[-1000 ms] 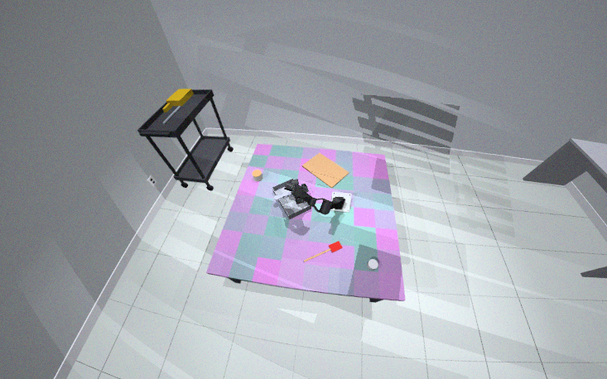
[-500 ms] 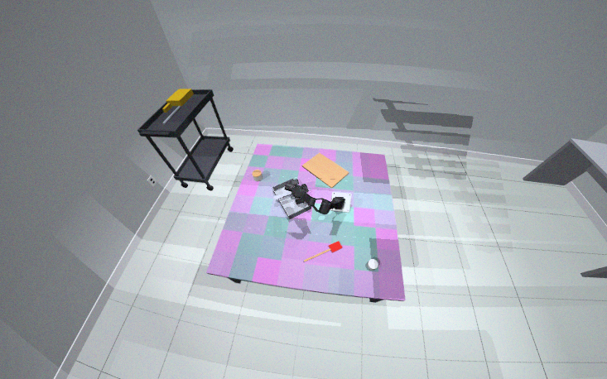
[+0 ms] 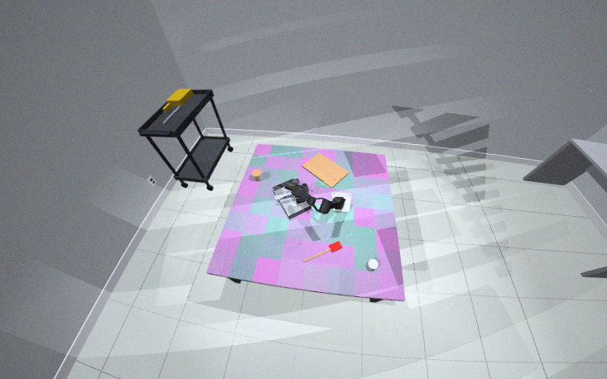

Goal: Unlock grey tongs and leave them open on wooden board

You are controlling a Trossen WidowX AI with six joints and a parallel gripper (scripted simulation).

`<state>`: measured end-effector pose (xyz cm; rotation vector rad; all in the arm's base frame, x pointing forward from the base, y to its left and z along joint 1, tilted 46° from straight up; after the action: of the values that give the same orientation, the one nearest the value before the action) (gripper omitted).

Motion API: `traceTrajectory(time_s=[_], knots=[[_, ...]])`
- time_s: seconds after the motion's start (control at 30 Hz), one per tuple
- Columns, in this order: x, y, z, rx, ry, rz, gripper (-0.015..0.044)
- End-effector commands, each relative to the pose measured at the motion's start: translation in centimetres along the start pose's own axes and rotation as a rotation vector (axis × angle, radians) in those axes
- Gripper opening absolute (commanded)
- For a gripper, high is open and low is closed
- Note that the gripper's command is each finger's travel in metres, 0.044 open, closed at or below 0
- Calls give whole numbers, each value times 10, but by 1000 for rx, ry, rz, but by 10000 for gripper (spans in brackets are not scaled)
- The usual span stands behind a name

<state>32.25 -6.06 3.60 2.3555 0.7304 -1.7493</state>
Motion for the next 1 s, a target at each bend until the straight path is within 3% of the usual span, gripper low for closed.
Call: traceTrajectory(time_s=[0.0, 0.1, 0.53, 0.97], knots=[[-36, 23, -3, 3, 20, 23, -150], [-60, 34, 0, 5, 18, 24, -150], [-60, 35, 0, 3, 16, 13, -150], [-53, 46, 8, -17, 1, -242, -150]])
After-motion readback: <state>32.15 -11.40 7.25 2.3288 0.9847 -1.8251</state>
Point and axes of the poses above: the point midway between the two fingers, 35 mm back from their tips, its own x axis out along the fingers, its own y axis across the jaws, z = x × y, the point moved 6 cm from there along -x, back along the fingers, and after that the axes turned 5 degrees about -x, right-handed, at the moved point
